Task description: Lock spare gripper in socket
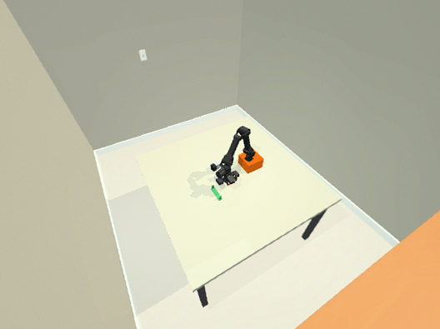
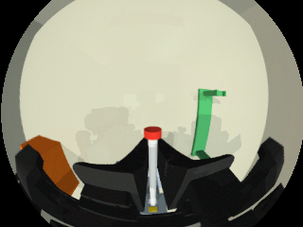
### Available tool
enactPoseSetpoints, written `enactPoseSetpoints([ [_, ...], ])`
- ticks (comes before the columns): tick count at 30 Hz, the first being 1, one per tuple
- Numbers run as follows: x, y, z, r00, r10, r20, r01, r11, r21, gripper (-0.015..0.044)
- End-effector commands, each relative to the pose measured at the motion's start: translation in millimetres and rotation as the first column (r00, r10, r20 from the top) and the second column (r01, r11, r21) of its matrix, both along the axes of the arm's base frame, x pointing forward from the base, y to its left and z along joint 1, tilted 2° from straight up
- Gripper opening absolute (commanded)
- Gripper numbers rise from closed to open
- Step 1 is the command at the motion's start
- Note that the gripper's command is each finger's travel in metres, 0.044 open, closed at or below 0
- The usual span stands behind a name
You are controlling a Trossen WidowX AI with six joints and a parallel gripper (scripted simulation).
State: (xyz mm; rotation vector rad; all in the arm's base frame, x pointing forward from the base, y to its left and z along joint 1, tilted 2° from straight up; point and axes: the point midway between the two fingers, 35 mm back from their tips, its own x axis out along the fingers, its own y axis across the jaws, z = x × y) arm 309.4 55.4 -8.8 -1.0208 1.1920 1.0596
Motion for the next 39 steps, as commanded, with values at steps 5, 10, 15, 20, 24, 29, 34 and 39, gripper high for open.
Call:
enactPoseSetpoints([
  [5,1,6,-1,1.000,-0.006,0.000,0.006,1.000,-0.002,0.0000],
  [10,3,10,0,1.000,-0.006,-0.001,0.006,1.000,-0.002,0.0000],
  [15,3,15,0,1.000,-0.006,-0.001,0.006,1.000,-0.003,0.0000],
  [20,4,19,-1,1.000,-0.006,-0.001,0.006,1.000,-0.004,0.0000],
  [24,5,22,-1,1.000,-0.006,0.000,0.006,1.000,-0.004,0.0000],
  [29,6,26,0,1.000,-0.006,0.000,0.006,1.000,-0.005,0.0000],
  [34,7,30,1,1.000,-0.006,0.000,0.006,1.000,-0.005,0.0000],
  [39,8,35,2,1.000,-0.006,-0.001,0.006,1.000,-0.006,0.0000],
])
